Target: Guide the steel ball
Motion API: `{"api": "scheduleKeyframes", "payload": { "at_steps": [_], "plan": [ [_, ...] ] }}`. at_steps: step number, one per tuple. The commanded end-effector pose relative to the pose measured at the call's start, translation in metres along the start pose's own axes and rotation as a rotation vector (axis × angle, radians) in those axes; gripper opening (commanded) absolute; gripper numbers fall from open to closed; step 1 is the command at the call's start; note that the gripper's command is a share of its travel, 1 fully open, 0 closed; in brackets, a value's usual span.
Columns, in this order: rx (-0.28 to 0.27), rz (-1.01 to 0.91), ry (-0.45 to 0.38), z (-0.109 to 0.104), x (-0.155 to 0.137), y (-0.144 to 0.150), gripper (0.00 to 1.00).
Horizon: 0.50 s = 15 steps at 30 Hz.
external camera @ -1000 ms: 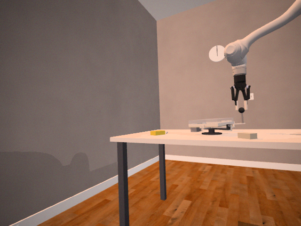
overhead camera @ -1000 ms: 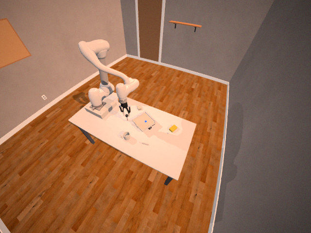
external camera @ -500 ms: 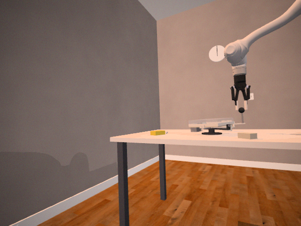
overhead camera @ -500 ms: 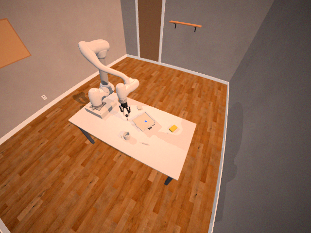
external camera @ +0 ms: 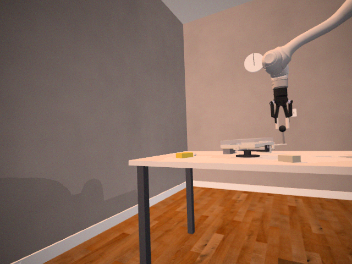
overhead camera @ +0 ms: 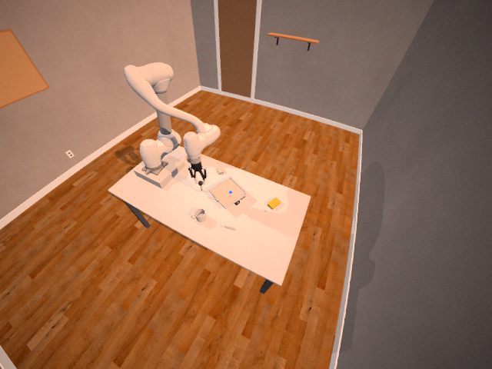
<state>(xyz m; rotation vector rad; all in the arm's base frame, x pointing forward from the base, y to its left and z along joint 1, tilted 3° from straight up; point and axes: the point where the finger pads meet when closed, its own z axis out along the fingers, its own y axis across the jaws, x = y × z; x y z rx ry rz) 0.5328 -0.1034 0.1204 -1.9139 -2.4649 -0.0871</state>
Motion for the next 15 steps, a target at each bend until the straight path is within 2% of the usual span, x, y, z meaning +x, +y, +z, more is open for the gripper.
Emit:
{"api": "scheduleKeyframes", "payload": {
  "at_steps": [1, 15],
  "plan": [
    [0.0, 0.0, 0.0, 0.002, 0.0, 0.0, 0.36],
    [0.0, 0.0, 0.0, 0.013, 0.0, 0.0, 0.36]
  ]
}}
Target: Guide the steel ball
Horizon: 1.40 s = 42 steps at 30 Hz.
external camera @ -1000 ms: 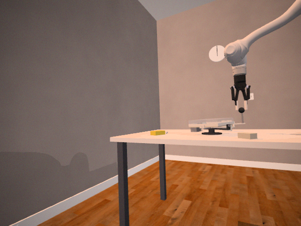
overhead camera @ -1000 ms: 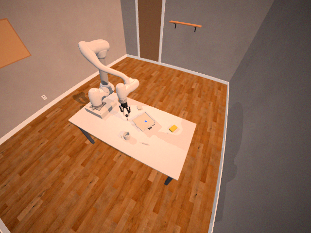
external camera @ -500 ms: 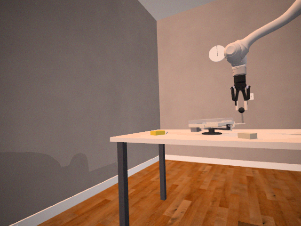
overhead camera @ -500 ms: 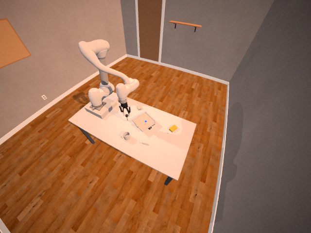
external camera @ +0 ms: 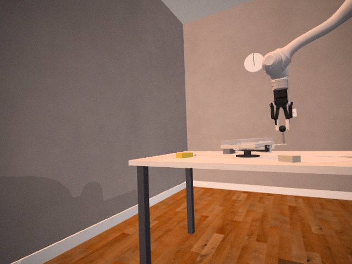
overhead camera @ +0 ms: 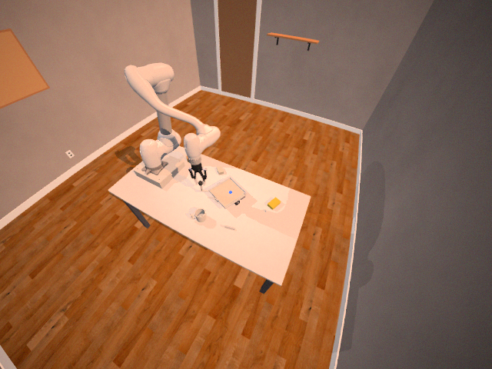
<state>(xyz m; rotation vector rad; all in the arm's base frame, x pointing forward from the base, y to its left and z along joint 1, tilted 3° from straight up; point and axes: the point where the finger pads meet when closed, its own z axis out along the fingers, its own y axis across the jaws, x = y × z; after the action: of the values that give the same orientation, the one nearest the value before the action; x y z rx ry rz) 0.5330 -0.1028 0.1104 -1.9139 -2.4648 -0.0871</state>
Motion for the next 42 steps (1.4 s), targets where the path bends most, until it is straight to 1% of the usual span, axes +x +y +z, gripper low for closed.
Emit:
{"api": "scheduleKeyframes", "payload": {
  "at_steps": [1, 10, 22, 42],
  "plan": [
    [0.0, 0.0, 0.0, 0.004, 0.0, 0.0, 0.36],
    [0.0, 0.0, 0.0, 0.013, 0.0, 0.0, 0.36],
    [0.0, 0.0, 0.0, 0.021, 0.0, 0.0, 0.36],
    [0.0, 0.0, 0.0, 0.023, 0.0, 0.0, 0.36]
  ]
}}
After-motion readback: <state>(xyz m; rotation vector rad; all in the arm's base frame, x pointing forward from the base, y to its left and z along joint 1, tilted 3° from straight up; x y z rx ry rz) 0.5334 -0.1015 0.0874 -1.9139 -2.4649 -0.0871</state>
